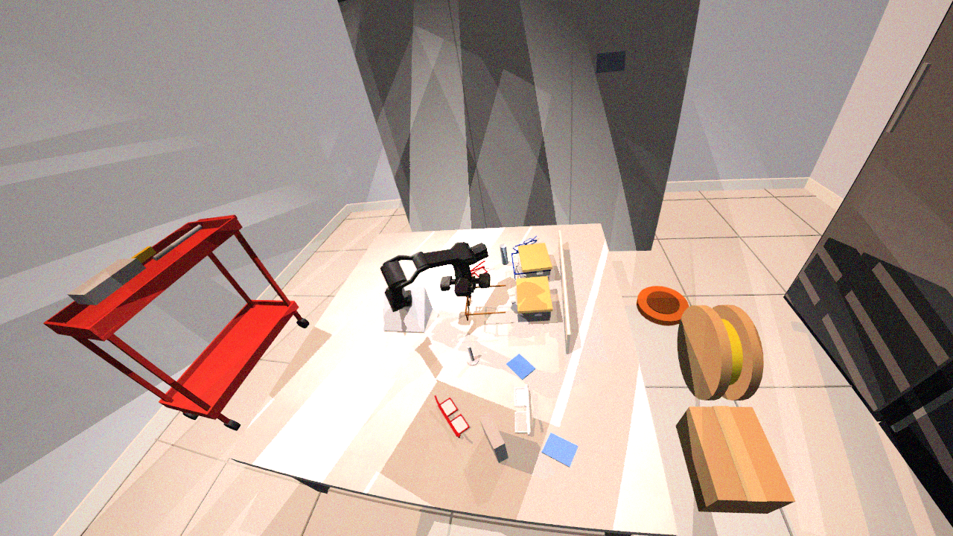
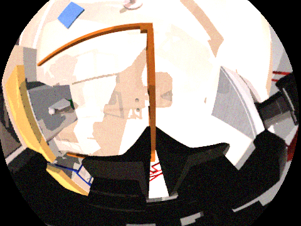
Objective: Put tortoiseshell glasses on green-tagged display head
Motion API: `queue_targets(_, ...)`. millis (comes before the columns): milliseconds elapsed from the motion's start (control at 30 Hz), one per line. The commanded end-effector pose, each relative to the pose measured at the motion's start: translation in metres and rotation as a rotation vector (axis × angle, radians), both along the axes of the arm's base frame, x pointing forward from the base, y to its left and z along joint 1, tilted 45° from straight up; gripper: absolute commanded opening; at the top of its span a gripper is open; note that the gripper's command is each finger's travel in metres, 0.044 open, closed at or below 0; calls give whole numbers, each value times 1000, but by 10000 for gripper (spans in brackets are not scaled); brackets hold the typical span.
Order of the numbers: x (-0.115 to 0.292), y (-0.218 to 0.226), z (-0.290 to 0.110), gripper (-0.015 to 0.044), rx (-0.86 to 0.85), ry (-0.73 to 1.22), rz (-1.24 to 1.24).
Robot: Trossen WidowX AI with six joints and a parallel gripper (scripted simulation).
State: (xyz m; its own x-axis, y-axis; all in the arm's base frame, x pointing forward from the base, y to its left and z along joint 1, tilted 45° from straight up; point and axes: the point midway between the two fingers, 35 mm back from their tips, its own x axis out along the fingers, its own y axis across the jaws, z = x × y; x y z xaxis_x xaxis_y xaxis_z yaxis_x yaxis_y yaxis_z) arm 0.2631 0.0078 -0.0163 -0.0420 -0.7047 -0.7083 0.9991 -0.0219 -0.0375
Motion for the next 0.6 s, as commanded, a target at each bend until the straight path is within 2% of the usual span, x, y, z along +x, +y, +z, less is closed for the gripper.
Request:
queue_targets(0, -1, -1, -1, 0, -5, 6, 5)
queue_targets(567, 19, -3, -2, 0, 10, -10, 19)
